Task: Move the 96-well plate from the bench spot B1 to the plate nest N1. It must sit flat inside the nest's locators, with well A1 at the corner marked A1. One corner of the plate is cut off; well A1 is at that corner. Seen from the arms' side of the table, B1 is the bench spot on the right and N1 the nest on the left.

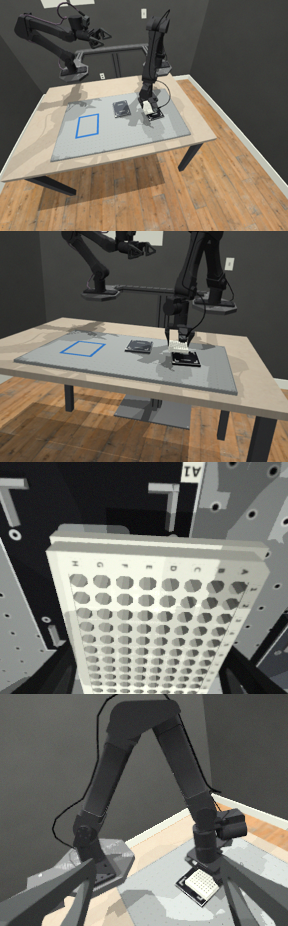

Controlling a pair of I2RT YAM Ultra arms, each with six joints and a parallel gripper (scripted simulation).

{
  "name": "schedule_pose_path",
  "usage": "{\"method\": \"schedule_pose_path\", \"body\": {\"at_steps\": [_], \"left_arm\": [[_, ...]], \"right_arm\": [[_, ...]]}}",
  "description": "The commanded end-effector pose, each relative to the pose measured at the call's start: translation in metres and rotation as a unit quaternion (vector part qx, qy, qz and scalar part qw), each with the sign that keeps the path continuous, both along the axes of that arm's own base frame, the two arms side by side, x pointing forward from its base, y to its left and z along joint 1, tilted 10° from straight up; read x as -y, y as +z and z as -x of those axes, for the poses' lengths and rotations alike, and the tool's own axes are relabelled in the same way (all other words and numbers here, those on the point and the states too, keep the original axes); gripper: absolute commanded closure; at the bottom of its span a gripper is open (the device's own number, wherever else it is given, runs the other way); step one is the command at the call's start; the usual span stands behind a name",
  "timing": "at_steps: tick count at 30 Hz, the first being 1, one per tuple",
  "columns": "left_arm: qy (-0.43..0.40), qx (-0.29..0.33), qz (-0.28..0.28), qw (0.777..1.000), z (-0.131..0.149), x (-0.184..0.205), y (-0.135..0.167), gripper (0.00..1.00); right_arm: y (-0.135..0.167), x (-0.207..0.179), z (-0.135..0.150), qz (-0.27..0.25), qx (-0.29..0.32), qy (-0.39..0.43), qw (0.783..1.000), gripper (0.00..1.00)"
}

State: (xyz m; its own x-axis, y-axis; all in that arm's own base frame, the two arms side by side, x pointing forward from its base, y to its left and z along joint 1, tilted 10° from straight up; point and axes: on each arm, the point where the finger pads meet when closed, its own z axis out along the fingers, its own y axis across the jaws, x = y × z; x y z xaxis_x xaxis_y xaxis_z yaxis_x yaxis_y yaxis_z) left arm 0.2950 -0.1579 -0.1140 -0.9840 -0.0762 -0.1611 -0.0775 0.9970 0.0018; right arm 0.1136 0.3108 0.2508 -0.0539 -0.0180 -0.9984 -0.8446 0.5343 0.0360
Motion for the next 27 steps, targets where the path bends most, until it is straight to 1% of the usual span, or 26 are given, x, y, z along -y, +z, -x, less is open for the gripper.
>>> {"method": "schedule_pose_path", "body": {"at_steps": [1,5,7,9,12,16,22,24,27], "left_arm": [[-0.006,0.006,0.005,1.000,-0.001,-0.008,0.005,0.20],[-0.002,0.006,0.004,1.000,-0.003,-0.015,0.006,0.20],[-0.002,0.006,0.004,1.000,-0.003,-0.015,0.006,0.20],[-0.001,0.006,0.004,1.000,-0.004,-0.018,0.006,0.20],[0.002,0.006,0.003,1.000,-0.005,-0.023,0.006,0.20],[0.005,0.005,0.003,1.000,-0.006,-0.028,0.006,0.20],[0.008,0.005,0.003,1.000,-0.007,-0.033,0.007,0.20],[0.008,0.005,0.003,1.000,-0.007,-0.033,0.007,0.20],[0.009,0.005,0.002,1.000,-0.007,-0.036,0.007,0.20]], "right_arm": [[0.015,-0.019,-0.015,-0.056,0.052,0.014,0.997,0.00],[-0.002,-0.026,-0.040,-0.038,0.070,-0.010,0.997,0.00],[-0.002,-0.026,-0.040,-0.038,0.070,-0.010,0.997,0.00],[-0.029,-0.033,-0.054,-0.006,0.071,-0.019,0.997,0.00],[-0.049,-0.035,-0.073,0.015,0.077,-0.034,0.996,0.00],[-0.087,-0.035,-0.094,0.056,0.075,-0.048,0.994,0.00],[-0.159,-0.027,-0.116,0.133,0.055,-0.060,0.988,0.00],[-0.159,-0.027,-0.116,0.133,0.055,-0.060,0.988,0.00],[-0.213,-0.017,-0.120,0.190,0.030,-0.059,0.979,0.00]]}}
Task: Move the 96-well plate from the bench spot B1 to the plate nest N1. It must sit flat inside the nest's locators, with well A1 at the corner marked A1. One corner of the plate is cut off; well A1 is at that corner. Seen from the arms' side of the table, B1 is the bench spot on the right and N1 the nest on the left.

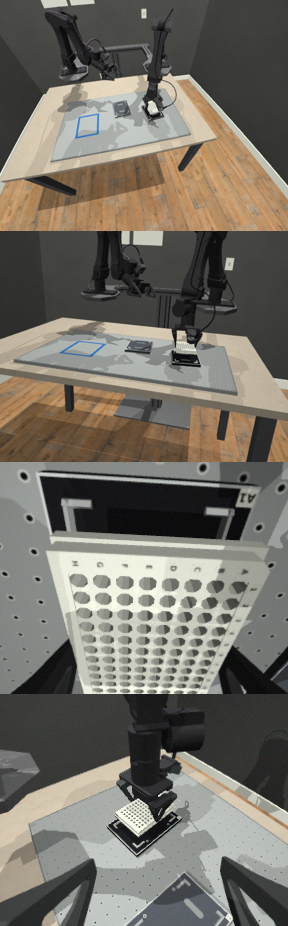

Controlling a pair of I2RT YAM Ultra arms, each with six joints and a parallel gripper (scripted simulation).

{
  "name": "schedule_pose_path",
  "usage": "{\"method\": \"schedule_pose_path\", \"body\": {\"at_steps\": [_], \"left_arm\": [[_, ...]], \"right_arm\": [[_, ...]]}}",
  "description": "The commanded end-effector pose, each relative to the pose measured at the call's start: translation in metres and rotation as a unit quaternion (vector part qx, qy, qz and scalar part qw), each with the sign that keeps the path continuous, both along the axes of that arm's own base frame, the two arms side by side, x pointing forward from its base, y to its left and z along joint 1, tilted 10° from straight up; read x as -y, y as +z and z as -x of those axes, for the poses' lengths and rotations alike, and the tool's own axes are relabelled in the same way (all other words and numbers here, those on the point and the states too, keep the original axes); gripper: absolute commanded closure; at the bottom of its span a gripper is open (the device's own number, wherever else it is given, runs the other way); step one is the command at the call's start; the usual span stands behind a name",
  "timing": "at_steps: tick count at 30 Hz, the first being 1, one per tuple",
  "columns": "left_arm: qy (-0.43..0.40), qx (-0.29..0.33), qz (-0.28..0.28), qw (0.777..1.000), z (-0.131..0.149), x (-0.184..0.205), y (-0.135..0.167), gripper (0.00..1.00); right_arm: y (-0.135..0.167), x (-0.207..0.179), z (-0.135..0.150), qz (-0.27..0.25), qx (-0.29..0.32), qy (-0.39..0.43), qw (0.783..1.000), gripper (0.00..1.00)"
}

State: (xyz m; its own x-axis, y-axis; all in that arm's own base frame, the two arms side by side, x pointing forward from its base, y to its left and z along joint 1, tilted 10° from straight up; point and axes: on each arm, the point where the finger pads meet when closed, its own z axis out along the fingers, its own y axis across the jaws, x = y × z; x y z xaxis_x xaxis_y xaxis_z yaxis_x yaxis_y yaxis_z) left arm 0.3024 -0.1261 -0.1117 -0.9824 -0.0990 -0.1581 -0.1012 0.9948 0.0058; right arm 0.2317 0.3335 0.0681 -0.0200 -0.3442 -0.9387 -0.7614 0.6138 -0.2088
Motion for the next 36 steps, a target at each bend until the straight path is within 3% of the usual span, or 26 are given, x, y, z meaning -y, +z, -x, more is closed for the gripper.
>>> {"method": "schedule_pose_path", "body": {"at_steps": [1,6,23,36], "left_arm": [[-0.003,0.013,0.008,1.000,-0.002,-0.005,0.006,0.20],[-0.002,-0.002,0.000,1.000,0.002,-0.010,-0.013,0.20],[-0.001,0.007,0.003,1.000,-0.004,-0.002,-0.009,0.20],[-0.006,0.016,0.007,1.000,-0.012,0.004,-0.024,0.20]], "right_arm": [[-0.043,0.009,-0.002,0.036,-0.009,0.005,0.999,0.00],[-0.058,0.014,-0.001,0.053,-0.018,0.004,0.998,0.00],[-0.060,0.014,0.000,0.057,-0.022,0.004,0.998,0.00],[-0.060,0.014,0.000,0.057,-0.022,0.004,0.998,0.00]]}}
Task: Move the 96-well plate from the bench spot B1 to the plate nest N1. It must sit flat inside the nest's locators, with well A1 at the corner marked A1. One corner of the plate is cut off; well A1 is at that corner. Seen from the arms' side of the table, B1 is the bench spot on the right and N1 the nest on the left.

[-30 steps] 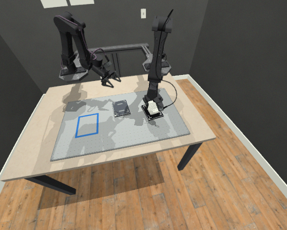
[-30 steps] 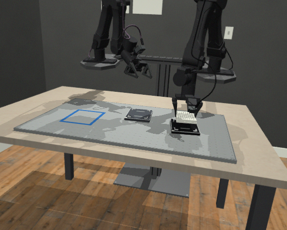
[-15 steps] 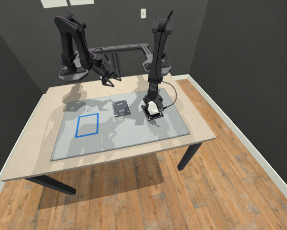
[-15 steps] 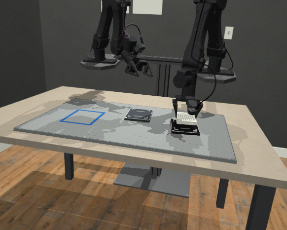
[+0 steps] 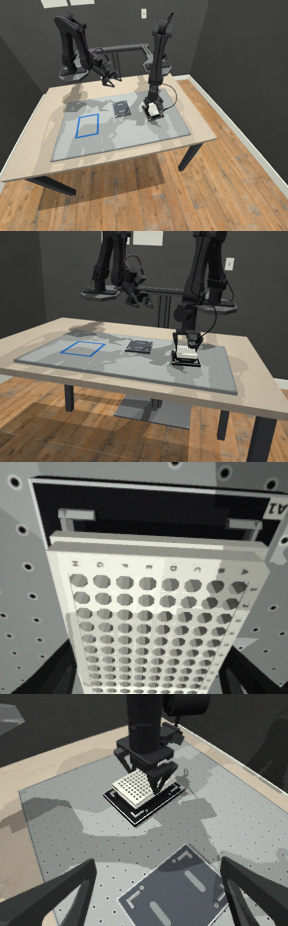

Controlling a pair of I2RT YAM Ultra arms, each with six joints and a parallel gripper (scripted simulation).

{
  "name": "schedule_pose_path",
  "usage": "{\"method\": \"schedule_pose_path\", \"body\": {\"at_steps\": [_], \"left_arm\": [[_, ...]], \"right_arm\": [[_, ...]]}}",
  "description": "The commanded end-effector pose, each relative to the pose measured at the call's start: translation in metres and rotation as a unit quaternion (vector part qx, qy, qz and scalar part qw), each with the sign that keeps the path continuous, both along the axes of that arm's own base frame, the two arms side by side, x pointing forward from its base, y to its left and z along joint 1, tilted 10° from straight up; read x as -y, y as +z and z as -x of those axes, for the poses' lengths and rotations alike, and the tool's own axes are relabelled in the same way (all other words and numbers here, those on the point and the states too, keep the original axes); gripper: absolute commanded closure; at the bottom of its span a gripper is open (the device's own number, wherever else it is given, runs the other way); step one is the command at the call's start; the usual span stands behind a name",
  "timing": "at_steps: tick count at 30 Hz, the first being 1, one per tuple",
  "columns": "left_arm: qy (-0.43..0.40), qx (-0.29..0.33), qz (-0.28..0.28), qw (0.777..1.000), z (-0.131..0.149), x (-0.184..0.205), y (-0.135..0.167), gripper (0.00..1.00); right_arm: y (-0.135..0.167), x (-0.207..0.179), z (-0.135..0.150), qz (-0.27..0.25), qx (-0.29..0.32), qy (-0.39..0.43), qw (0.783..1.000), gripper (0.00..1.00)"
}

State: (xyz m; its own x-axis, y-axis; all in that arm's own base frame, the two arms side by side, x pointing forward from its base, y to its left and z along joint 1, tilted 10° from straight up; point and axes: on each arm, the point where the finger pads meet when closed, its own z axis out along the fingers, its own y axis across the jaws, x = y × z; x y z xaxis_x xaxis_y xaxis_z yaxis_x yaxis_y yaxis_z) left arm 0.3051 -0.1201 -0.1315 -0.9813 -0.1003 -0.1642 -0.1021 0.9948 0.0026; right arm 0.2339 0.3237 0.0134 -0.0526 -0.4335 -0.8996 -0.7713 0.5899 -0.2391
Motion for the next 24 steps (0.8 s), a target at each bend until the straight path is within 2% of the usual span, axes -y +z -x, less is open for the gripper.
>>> {"method": "schedule_pose_path", "body": {"at_steps": [1,14,17,19,24], "left_arm": [[-0.007,0.013,0.006,1.000,-0.010,0.010,-0.007,0.20],[-0.006,0.006,0.010,1.000,-0.017,0.008,-0.031,0.20],[-0.006,-0.006,0.005,1.000,0.002,-0.001,-0.023,0.20],[-0.006,-0.003,0.007,1.000,0.006,-0.003,-0.014,0.20],[-0.006,-0.004,0.006,1.000,0.007,-0.004,-0.015,0.20]], "right_arm": [[-0.006,0.004,0.003,0.009,-0.004,0.002,1.000,0.00],[-0.006,0.004,0.003,0.009,-0.004,0.002,1.000,0.00],[-0.006,0.004,0.003,0.009,-0.004,0.002,1.000,0.00],[-0.006,0.004,0.003,0.009,-0.004,0.002,1.000,0.00],[-0.006,0.004,0.003,0.009,-0.004,0.002,1.000,0.00]]}}
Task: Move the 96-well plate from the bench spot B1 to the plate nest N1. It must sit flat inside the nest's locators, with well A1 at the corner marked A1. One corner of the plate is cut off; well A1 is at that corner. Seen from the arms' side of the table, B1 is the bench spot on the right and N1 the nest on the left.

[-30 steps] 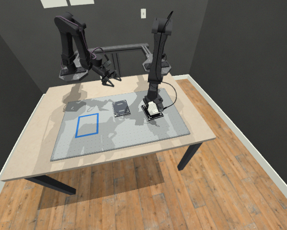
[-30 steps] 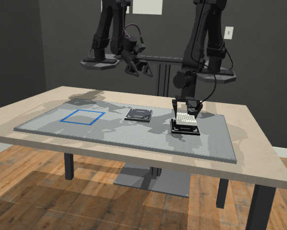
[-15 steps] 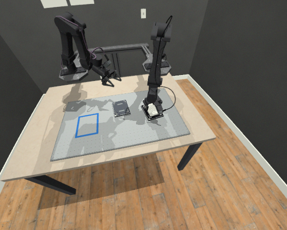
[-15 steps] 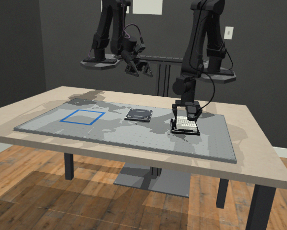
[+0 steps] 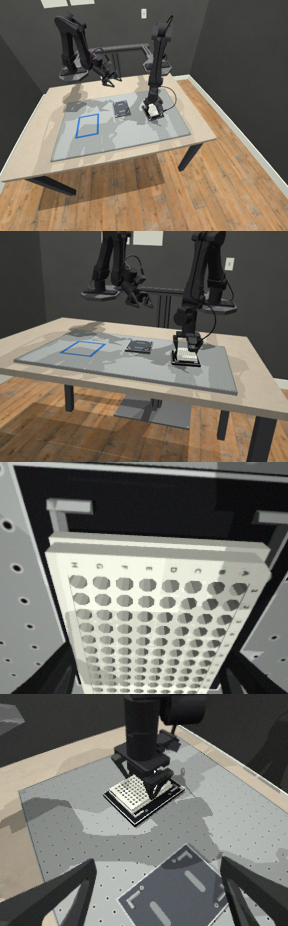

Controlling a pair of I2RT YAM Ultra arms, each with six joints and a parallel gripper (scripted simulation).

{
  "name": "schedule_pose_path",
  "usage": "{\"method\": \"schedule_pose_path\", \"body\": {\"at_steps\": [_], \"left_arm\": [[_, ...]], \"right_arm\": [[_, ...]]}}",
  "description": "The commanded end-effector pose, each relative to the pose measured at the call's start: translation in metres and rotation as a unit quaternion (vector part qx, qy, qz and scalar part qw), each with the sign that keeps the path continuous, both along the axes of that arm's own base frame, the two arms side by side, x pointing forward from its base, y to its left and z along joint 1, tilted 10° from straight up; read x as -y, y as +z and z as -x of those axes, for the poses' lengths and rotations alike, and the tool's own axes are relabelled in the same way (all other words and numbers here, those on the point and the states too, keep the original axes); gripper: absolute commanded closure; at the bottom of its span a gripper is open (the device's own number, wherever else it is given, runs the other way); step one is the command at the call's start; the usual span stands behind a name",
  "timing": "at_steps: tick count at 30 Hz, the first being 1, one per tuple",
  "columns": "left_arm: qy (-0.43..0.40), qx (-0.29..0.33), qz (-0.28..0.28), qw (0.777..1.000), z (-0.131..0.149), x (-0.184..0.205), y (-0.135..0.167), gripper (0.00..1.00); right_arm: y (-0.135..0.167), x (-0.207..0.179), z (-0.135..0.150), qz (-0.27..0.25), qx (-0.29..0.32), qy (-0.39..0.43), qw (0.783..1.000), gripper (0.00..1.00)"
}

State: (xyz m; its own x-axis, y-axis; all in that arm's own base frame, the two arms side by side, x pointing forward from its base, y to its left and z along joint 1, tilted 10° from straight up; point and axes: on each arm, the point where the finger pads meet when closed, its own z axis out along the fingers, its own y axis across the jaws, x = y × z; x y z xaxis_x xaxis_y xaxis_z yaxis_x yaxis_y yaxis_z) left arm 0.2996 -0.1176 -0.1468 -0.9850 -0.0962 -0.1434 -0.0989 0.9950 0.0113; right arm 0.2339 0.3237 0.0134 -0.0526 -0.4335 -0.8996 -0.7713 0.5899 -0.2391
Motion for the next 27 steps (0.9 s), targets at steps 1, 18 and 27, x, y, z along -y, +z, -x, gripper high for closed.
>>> {"method": "schedule_pose_path", "body": {"at_steps": [1,18,27], "left_arm": [[-0.004,0.007,0.010,1.000,0.001,-0.001,0.000,0.20],[-0.003,0.008,0.007,1.000,0.003,0.000,0.012,0.20],[-0.003,0.008,0.007,1.000,0.003,0.000,0.012,0.20]], "right_arm": [[-0.006,0.004,0.003,0.009,-0.004,0.002,1.000,0.00],[-0.006,0.004,0.003,0.009,-0.004,0.002,1.000,0.00],[-0.006,0.004,0.003,0.009,-0.004,0.002,1.000,0.00]]}}
